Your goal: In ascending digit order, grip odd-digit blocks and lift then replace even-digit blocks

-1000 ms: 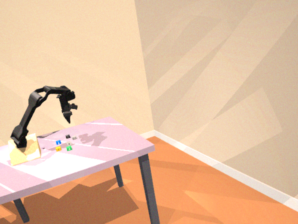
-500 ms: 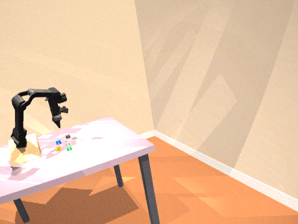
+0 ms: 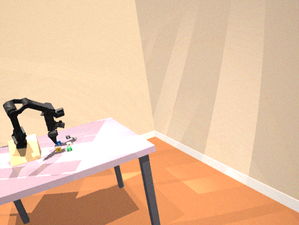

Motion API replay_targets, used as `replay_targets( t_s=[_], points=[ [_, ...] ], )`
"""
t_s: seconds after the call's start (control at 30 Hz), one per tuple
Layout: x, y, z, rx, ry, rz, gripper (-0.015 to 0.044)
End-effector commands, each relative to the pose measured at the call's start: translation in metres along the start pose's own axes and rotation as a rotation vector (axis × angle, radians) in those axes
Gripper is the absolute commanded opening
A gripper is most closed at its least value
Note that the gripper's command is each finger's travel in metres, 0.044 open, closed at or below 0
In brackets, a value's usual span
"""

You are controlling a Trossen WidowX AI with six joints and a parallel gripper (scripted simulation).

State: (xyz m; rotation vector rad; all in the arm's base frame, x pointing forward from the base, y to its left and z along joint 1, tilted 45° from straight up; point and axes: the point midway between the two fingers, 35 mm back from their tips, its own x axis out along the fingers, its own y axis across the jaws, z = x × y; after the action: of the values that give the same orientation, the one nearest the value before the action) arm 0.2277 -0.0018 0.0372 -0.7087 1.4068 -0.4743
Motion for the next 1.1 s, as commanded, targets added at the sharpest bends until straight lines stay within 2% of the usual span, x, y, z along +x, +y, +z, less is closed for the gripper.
replay_targets(
  t_s=[0.0, 0.03, 0.9, 1.07],
  points=[
    [0.015, -0.001, -0.002, -0.010, -0.007, -0.010, 0.0382],
    [0.015, -0.001, -0.002, -0.010, -0.007, -0.010, 0.0400],
    [0.051, -0.002, -0.002, -0.010, -0.007, -0.012, 0.0400],
    [0.051, -0.002, -0.002, -0.010, -0.007, -0.012, 0.0269]
  ],
)
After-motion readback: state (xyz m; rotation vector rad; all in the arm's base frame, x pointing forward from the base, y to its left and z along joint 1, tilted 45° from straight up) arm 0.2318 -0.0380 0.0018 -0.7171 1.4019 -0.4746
